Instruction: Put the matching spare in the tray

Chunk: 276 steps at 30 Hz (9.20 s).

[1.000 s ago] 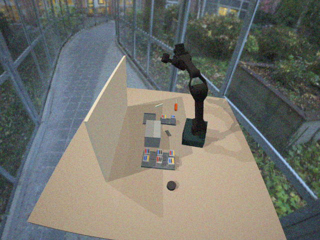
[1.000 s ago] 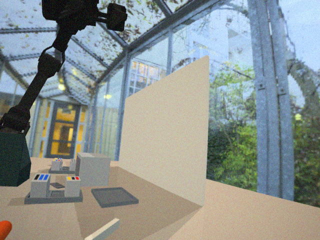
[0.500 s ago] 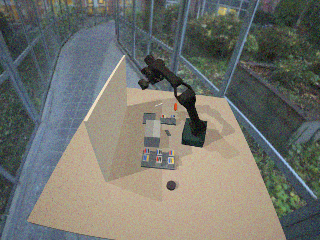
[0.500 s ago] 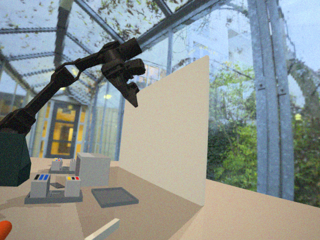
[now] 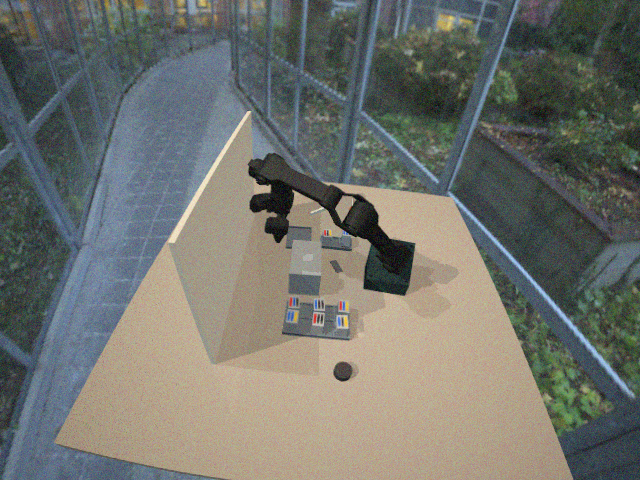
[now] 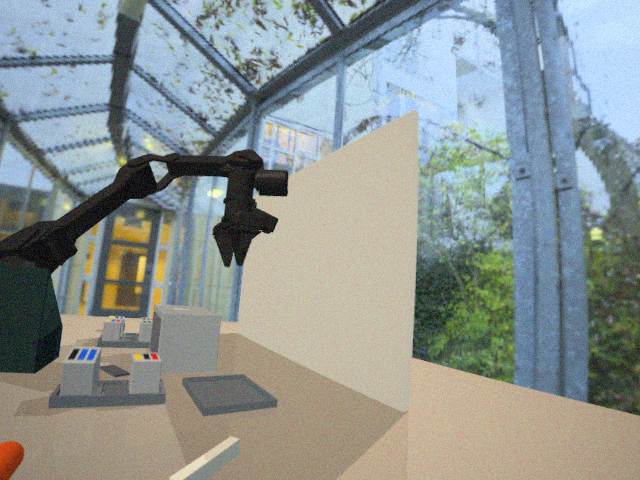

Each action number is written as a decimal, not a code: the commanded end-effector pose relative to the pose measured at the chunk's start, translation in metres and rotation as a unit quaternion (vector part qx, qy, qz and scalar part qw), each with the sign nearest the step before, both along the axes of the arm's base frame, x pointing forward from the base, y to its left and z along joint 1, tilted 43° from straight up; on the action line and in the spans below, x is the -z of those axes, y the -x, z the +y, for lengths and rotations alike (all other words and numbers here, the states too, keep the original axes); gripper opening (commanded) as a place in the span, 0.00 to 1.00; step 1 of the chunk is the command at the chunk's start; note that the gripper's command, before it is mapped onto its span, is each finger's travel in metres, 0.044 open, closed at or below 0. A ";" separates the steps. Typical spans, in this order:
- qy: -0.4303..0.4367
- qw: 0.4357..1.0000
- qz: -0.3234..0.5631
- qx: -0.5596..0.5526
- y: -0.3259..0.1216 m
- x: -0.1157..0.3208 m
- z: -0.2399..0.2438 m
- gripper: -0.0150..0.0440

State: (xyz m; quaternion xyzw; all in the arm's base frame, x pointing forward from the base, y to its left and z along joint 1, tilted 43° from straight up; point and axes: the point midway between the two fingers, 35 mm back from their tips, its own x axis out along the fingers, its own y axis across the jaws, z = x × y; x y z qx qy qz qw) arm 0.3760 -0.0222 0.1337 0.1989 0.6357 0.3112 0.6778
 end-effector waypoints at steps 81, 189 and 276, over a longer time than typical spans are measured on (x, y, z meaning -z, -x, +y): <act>0.009 0.720 0.474 0.506 0.126 0.254 -0.061 0.76; 0.009 0.722 0.471 0.507 0.033 0.159 -0.143 0.25; 0.008 0.721 0.471 0.508 0.007 0.212 -0.095 0.25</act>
